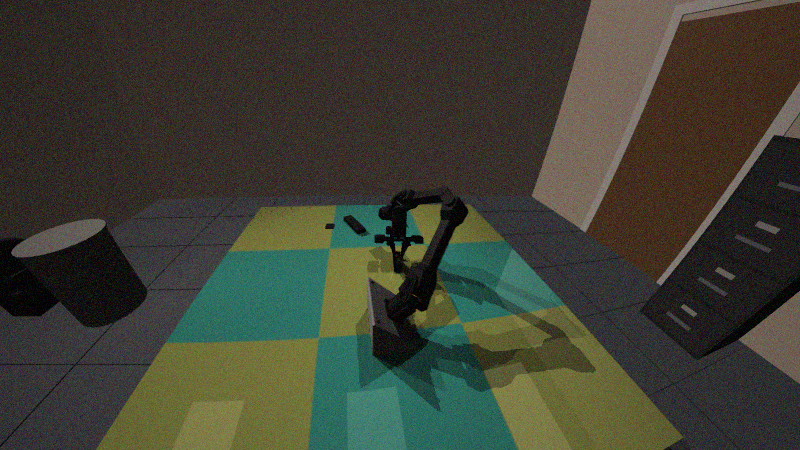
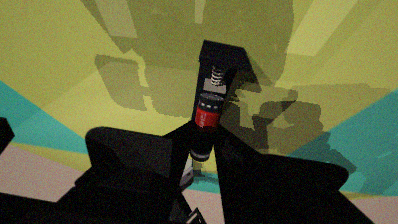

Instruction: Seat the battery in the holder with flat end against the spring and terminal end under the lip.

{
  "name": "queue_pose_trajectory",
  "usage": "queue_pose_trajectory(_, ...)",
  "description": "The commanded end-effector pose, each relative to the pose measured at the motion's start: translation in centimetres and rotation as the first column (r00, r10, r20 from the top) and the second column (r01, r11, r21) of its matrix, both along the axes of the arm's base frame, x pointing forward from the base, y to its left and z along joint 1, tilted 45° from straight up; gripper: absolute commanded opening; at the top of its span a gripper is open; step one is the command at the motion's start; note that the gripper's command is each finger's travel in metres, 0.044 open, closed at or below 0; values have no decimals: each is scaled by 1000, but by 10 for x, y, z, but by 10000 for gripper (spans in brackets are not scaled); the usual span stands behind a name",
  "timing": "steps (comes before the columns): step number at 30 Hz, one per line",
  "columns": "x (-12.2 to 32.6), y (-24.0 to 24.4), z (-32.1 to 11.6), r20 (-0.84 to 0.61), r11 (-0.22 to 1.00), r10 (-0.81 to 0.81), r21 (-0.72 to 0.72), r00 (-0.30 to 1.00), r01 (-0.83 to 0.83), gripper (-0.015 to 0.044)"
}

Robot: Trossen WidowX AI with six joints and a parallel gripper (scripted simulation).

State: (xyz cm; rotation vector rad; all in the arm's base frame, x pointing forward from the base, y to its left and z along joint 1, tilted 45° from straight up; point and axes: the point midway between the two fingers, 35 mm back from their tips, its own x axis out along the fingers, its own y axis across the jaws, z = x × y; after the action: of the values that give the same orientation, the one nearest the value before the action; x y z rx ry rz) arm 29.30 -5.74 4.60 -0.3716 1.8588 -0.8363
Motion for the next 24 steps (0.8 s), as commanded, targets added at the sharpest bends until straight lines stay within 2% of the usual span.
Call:
queue_pose_trajectory(1, 2, -2, -1, -14, 1000, -27, 4, 1000, 27, 67)
queue_pose_trajectory(24, 14, -6, -3, -31, 999, -45, 4, 999, 45, 67)
